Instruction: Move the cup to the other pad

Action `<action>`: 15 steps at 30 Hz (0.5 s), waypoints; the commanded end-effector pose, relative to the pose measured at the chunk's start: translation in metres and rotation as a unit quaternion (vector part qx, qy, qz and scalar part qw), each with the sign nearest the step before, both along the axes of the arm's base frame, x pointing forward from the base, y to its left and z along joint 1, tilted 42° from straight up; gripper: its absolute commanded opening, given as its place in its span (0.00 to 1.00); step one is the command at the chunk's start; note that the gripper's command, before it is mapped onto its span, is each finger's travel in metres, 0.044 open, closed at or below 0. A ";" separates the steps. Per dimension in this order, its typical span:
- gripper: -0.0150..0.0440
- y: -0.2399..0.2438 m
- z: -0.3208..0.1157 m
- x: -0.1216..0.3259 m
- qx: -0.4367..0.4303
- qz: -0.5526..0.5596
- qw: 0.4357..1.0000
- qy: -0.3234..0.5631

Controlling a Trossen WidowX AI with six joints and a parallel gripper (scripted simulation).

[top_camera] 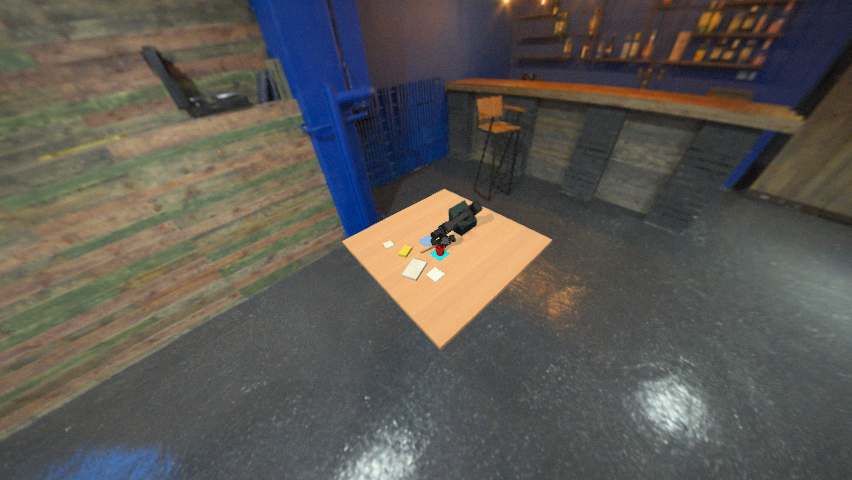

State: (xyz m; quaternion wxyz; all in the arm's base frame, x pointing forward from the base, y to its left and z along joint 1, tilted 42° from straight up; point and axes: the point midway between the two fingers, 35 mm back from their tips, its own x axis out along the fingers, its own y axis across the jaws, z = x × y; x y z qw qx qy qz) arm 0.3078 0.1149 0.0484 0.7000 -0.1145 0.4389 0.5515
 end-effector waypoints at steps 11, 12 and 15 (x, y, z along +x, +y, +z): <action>0.47 -0.014 0.016 0.002 0.000 0.001 1.000 -0.003; 0.47 -0.016 0.017 0.002 0.000 0.001 1.000 -0.003; 0.47 -0.019 0.020 0.001 0.000 0.001 1.000 -0.002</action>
